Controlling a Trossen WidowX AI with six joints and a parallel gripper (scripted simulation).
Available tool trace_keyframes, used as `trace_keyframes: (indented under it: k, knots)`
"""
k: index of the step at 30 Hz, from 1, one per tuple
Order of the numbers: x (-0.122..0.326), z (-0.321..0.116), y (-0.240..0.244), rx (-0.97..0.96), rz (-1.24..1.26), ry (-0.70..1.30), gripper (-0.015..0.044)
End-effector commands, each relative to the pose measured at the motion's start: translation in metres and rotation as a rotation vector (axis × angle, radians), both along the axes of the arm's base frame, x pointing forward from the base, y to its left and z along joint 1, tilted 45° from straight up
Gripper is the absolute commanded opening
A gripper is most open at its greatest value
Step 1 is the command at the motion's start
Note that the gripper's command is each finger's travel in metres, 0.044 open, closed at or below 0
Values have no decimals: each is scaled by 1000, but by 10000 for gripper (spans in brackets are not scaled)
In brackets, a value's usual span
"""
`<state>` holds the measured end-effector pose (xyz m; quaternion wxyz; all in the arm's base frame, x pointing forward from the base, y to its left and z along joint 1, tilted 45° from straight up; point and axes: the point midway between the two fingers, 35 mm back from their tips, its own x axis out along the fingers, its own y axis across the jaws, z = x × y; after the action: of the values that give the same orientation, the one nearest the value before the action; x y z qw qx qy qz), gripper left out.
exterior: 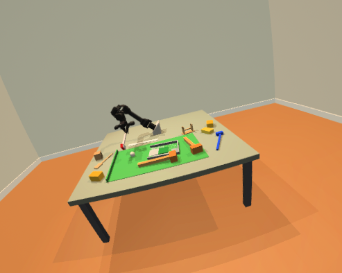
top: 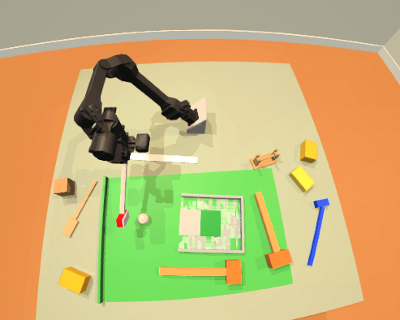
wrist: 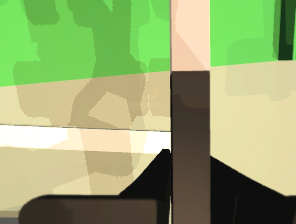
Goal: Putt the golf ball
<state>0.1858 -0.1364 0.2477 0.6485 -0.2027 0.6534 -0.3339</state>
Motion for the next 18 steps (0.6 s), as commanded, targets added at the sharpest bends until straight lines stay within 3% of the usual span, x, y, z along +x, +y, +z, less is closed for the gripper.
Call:
trace_keyframes:
  k: [1, 18]
  knots:
    - [-1, -8, -9, -5, -29, -1, 0]
    - [-4, -31, -31, -5, -76, -4, 0]
